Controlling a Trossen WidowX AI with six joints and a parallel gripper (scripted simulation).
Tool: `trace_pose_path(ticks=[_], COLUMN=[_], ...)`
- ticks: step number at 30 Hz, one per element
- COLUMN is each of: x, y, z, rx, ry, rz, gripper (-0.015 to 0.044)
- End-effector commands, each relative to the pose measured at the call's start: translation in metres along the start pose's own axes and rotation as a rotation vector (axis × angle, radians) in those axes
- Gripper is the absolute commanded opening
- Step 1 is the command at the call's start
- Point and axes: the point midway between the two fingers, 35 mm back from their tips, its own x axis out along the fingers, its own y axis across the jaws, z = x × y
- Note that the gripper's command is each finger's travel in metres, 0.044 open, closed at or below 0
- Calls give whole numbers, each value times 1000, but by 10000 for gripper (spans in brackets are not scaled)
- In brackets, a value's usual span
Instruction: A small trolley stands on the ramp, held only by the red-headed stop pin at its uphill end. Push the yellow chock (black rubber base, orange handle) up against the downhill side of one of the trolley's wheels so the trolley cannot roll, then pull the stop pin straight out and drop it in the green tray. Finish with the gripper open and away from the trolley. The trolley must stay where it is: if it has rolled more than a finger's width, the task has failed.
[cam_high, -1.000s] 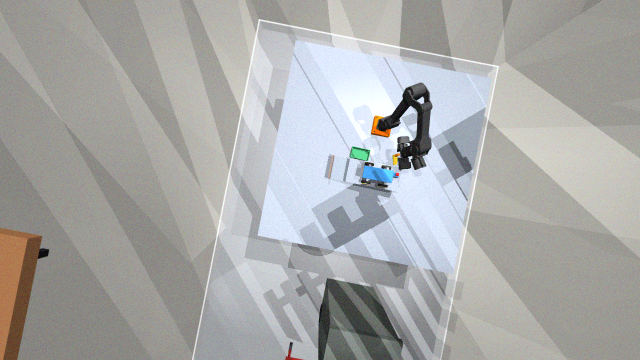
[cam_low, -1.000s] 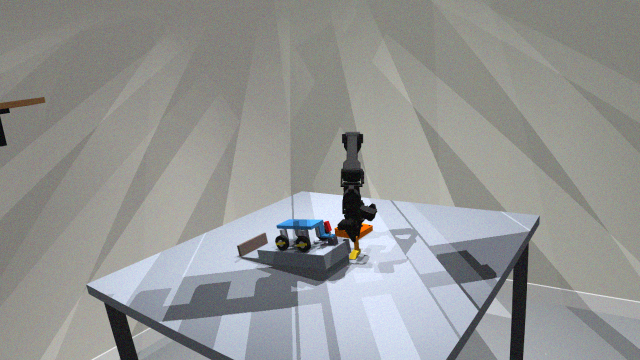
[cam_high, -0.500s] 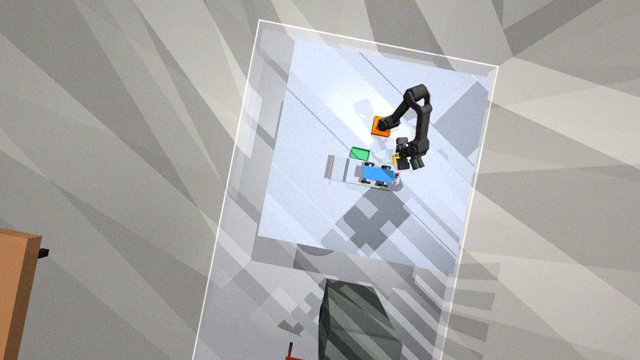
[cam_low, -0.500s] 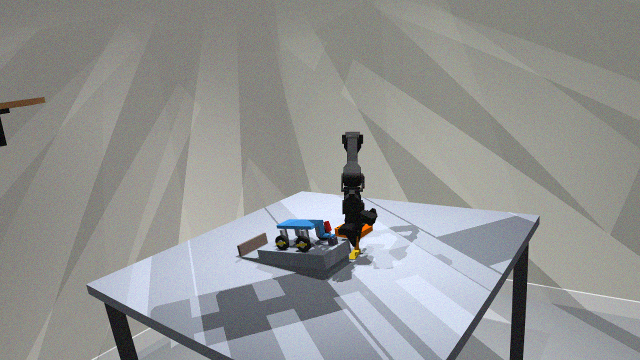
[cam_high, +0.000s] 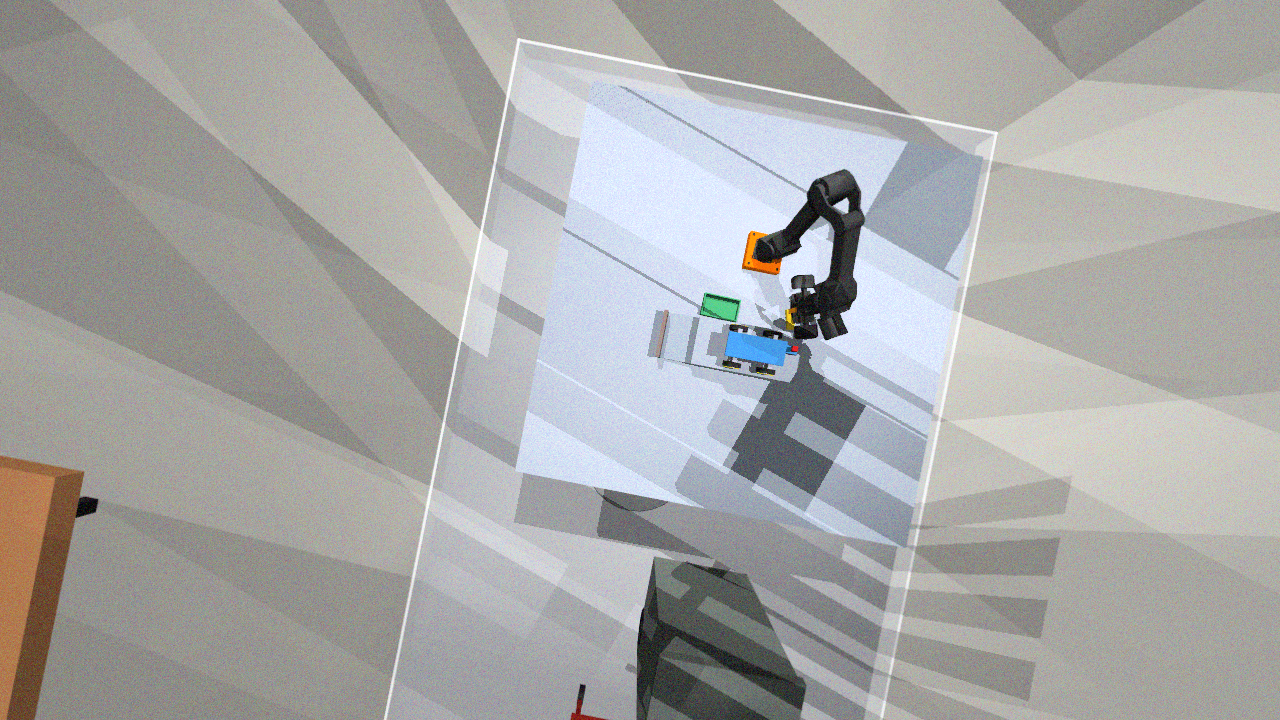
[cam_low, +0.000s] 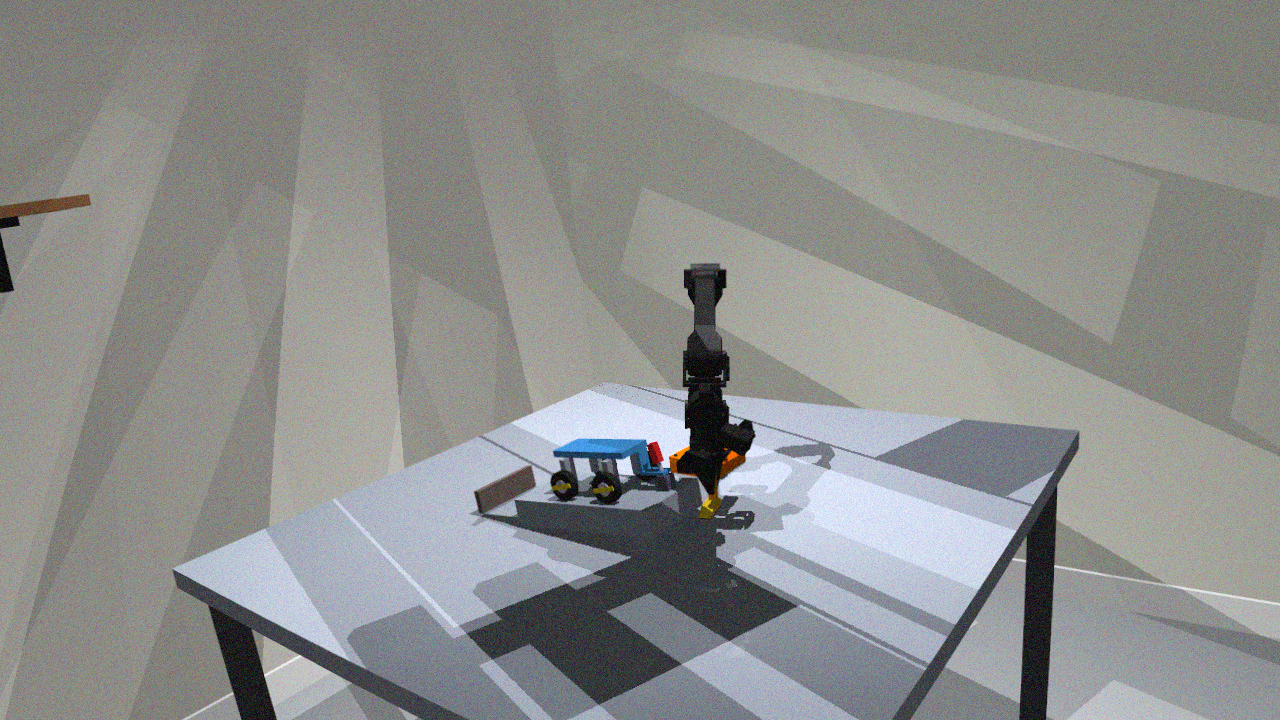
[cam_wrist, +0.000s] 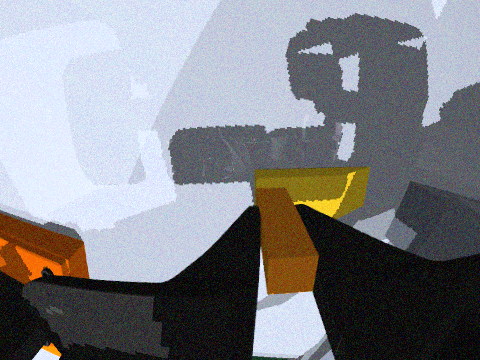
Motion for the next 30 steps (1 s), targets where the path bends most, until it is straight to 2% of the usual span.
trace_pose_path(ticks=[1,4,5,30], x=[0,0,-1,-82], y=[0,0,0,4], z=[0,0,0,-3], rx=[0,0,0,6], ry=[-1,-1,-1,0], rz=[-2,-2,-1,9], gripper=[45,25,0,0])
